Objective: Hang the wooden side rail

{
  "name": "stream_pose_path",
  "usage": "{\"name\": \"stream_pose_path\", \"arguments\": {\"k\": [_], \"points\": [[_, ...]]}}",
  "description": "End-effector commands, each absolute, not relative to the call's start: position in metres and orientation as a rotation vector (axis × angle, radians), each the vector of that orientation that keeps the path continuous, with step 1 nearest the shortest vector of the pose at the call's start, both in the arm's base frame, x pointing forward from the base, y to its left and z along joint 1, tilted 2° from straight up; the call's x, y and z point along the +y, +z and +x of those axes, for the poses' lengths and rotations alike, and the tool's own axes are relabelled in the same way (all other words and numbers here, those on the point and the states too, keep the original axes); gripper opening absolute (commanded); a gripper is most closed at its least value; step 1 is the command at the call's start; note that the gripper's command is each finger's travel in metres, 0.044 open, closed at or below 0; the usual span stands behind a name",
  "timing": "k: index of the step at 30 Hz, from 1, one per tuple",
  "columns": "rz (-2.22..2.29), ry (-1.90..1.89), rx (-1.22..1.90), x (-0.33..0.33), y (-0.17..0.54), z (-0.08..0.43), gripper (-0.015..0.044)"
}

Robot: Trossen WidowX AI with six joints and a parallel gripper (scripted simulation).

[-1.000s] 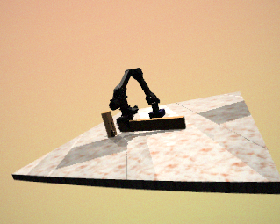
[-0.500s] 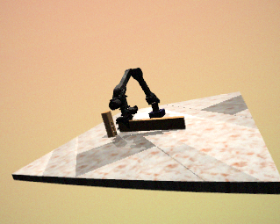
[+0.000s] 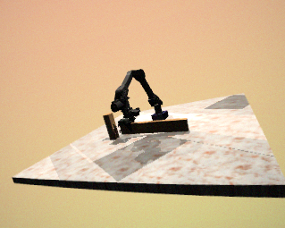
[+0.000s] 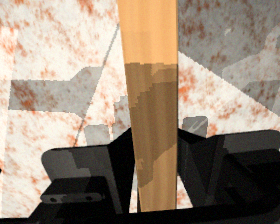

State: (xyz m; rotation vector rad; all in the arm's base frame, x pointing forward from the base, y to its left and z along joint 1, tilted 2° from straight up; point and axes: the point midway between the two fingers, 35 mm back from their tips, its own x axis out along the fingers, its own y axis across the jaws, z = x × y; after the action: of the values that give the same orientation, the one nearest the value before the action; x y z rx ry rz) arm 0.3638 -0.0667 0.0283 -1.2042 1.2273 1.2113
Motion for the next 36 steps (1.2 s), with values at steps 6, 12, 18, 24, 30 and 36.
{"name": "stream_pose_path", "arguments": {"k": [6,12,18,24,30,36], "points": [[-1.212,1.206,1.222,-0.0690,0.0295,0.3650,0.0000],[-1.212,1.206,1.222,-0.0697,0.0288,0.3643,0.0000],[-1.212,1.206,1.222,-0.0704,0.0294,0.3636,0.0000],[-1.212,1.206,1.222,-0.0709,0.0299,0.3640,0.0000],[-1.212,1.206,1.222,-0.0713,0.0303,0.3644,0.0000],[-1.212,1.206,1.222,-0.0718,0.0308,0.3649,0.0000]]}}
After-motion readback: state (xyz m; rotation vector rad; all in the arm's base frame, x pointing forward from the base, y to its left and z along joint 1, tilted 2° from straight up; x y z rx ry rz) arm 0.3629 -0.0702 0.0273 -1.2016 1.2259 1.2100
